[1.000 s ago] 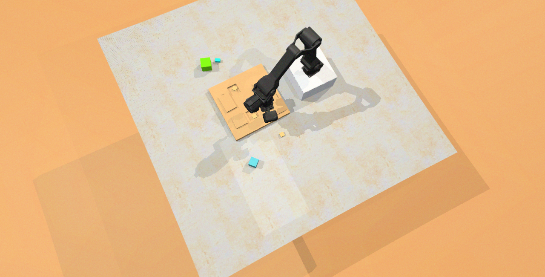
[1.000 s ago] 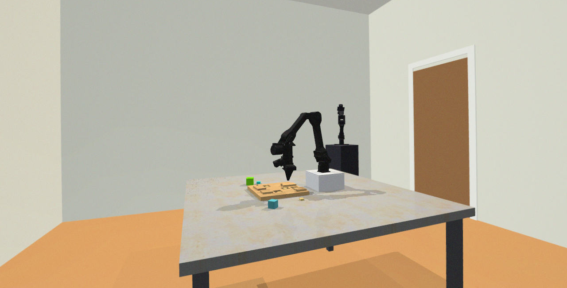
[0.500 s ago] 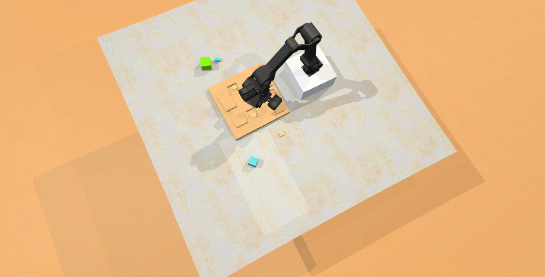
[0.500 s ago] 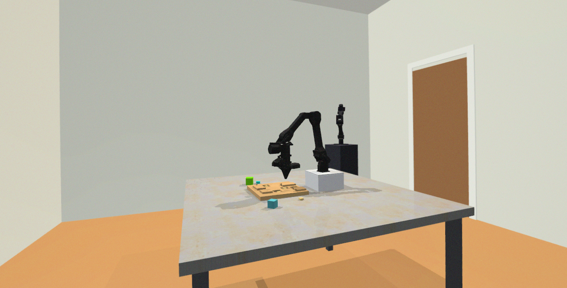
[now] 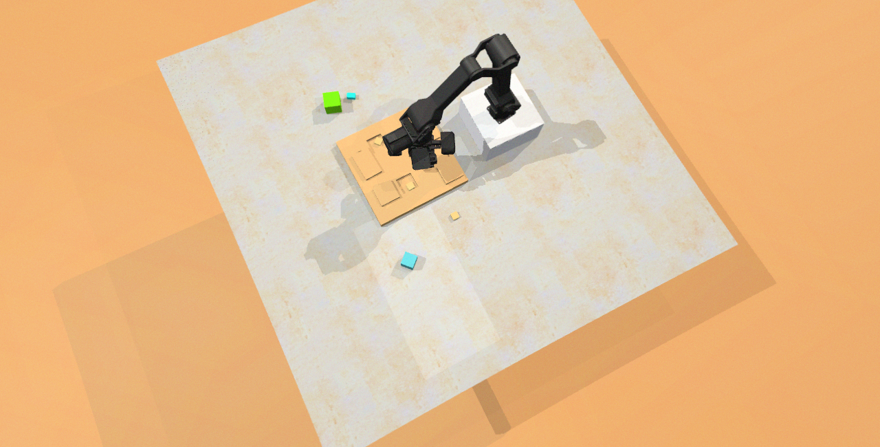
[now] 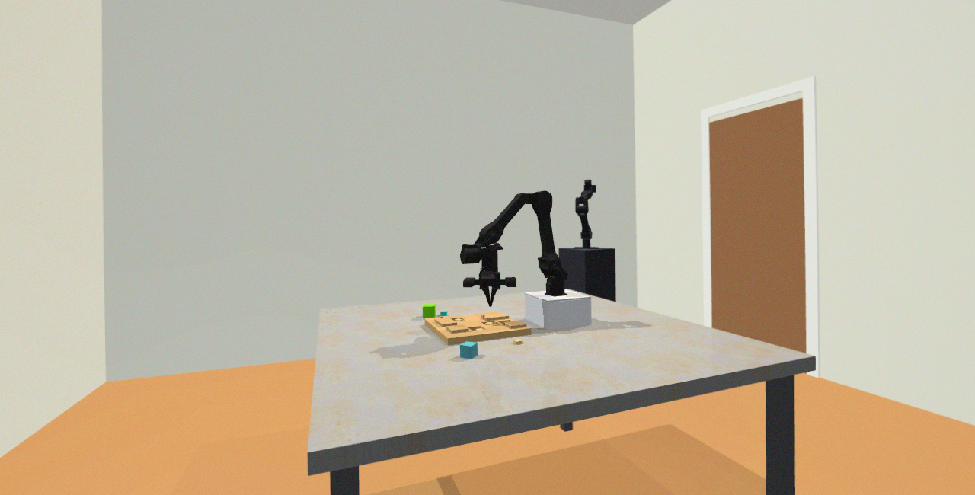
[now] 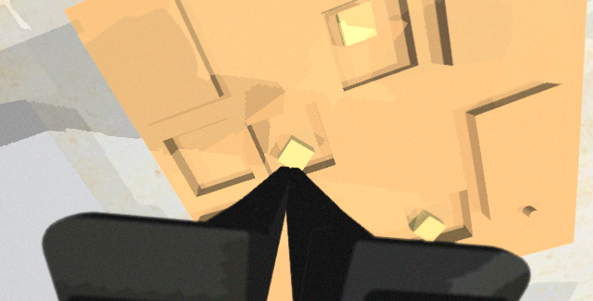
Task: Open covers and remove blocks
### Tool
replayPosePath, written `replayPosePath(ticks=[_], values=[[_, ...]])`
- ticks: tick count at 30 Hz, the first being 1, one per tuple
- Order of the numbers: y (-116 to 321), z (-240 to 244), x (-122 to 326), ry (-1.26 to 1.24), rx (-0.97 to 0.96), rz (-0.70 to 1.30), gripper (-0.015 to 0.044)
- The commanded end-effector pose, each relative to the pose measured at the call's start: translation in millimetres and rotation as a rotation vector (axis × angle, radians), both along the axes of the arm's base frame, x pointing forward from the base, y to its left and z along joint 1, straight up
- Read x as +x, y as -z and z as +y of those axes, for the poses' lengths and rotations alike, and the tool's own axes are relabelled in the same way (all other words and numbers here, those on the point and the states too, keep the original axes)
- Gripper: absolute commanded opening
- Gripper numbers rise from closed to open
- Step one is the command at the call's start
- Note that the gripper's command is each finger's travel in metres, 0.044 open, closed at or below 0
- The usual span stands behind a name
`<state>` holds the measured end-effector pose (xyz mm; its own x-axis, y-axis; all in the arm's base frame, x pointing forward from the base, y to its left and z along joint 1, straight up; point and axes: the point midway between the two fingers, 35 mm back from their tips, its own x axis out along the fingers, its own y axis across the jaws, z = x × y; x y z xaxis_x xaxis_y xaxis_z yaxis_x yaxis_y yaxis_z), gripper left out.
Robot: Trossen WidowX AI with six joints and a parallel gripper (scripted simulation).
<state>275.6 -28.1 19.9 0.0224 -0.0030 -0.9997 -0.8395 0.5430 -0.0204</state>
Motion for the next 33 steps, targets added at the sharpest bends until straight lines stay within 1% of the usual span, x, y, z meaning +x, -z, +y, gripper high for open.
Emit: replayPosePath(ticks=[1, 7, 9, 28, 33], values=[[1, -16, -7, -0.783, -0.019, 0.002, 0.0], [1, -21, -6, -1.074, -0.026, 0.003, 0.0], [1, -21, -6, -1.128, -0.027, 0.003, 0.0], [1, -21, -6, -1.128, -0.027, 0.003, 0.0], [12, -22, -5, -1.128, -0.027, 0.003, 0.0]])
